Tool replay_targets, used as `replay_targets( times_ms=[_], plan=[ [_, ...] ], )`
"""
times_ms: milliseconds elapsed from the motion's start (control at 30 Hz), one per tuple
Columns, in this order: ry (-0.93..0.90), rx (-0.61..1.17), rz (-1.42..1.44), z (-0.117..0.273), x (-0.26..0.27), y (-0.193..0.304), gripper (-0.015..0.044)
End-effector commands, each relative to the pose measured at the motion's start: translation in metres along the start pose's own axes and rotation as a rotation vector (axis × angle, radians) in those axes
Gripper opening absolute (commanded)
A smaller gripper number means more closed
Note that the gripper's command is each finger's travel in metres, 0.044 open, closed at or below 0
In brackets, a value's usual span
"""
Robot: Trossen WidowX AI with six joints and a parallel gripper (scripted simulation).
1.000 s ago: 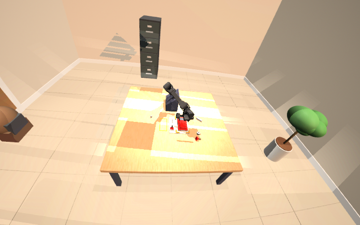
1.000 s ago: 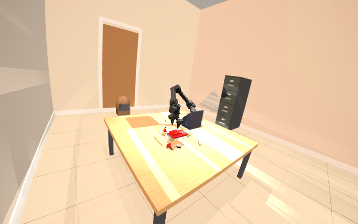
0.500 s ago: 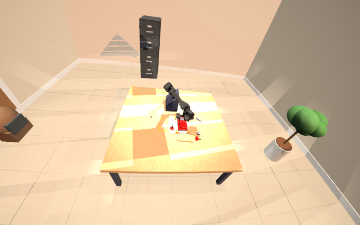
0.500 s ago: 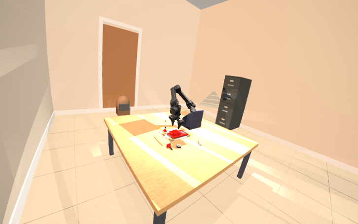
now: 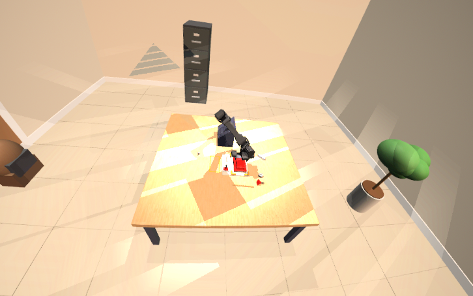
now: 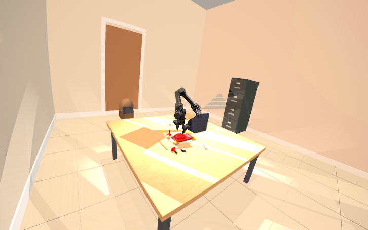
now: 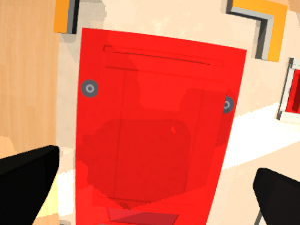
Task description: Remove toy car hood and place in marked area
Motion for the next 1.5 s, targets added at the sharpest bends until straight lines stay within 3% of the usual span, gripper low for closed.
replay_targets(
  times_ms=[0, 1467],
  plan=[
    [0.004, -0.001, 0.007, -0.004, 0.0, 0.001, 0.044],
    [0.006, -0.001, 0.007, -0.038, 0.001, 0.004, 0.044]
  ],
)
Point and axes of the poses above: the point midway between the two fingers, 35 mm back from their tips, its own z axis back along the fingers, its own x axis across the jaws, y = z × x, the point moved 10 cm from there along z, back along the fingers, and after that the axes turned 6 degrees about z, right-handed, at the moved point
